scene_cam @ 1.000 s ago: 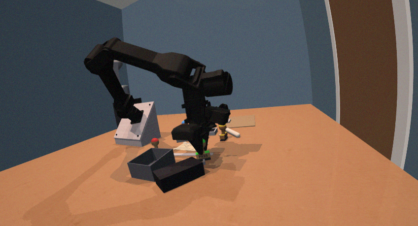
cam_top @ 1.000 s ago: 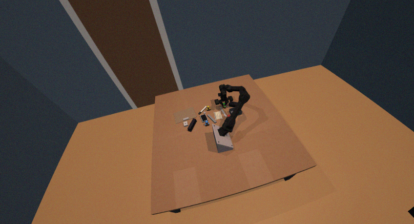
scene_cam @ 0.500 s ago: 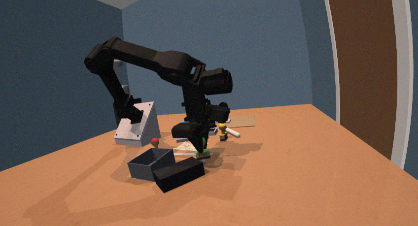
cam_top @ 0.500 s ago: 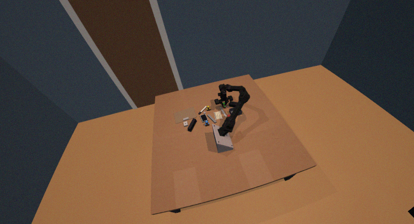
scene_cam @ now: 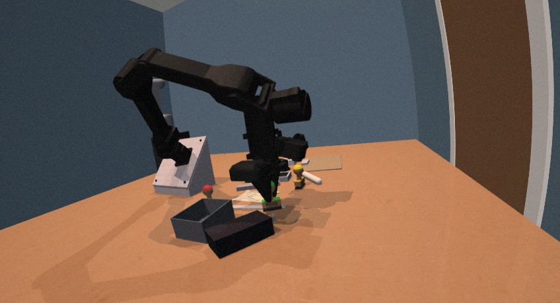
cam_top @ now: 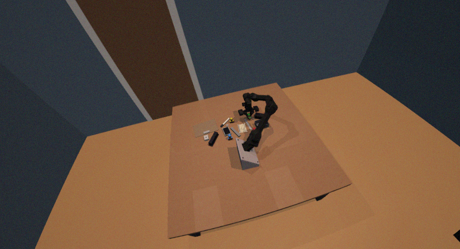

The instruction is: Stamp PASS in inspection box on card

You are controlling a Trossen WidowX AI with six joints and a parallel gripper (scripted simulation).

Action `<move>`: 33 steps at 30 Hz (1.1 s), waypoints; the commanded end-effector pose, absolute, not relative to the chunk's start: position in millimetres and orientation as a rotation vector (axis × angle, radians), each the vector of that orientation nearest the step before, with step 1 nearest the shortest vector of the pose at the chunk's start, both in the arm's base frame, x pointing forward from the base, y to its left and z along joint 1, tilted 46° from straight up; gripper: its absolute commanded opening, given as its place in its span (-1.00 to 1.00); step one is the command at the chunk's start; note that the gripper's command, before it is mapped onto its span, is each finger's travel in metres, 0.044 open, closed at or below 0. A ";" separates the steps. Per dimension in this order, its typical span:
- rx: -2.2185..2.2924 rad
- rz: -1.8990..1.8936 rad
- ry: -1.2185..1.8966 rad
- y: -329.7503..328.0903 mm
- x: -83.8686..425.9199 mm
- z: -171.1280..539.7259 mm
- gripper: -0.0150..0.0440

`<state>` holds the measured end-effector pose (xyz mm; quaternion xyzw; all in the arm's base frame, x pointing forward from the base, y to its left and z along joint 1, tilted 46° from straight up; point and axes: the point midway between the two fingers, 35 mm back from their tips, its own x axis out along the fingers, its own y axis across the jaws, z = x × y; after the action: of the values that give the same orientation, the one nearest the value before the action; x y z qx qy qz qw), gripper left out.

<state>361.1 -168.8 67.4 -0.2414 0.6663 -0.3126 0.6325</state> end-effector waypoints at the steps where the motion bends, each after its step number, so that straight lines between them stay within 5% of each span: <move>1: -0.547 -0.719 1.517 -167.2 362.7 70.0 -0.49; 33: -0.546 -0.718 1.517 -155.9 364.8 80.5 -0.49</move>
<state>363.3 -157.2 78.1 -0.2411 0.6664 -0.3123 0.6327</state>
